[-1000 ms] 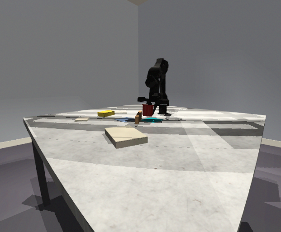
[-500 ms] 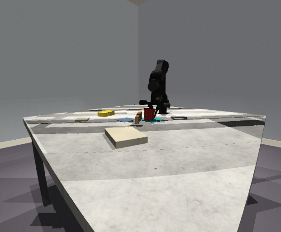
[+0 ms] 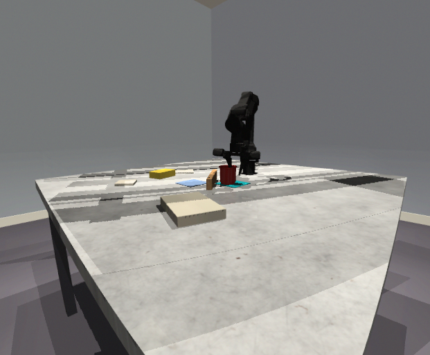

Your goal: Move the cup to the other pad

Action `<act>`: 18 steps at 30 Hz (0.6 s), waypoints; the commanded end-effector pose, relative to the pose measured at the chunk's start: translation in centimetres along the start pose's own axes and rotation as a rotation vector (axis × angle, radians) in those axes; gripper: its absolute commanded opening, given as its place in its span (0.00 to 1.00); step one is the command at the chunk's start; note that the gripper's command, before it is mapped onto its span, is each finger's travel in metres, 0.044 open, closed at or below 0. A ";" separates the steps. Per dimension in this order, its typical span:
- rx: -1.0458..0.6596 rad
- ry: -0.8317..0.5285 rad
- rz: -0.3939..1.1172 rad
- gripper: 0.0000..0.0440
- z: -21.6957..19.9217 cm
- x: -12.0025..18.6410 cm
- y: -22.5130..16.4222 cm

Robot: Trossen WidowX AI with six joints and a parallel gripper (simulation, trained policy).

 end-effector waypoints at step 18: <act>-0.012 0.003 -0.142 0.61 0.2 3.2 -1.5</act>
Point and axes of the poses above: the point midway between the two fingers, 35 mm back from their tips, its own x axis back along the fingers, its own z axis across the jaws, y = z × x, the point moved 9 cm from there along x, back along the fingers, and after that the axes turned 10 degrees about x, right-handed, at the moved point
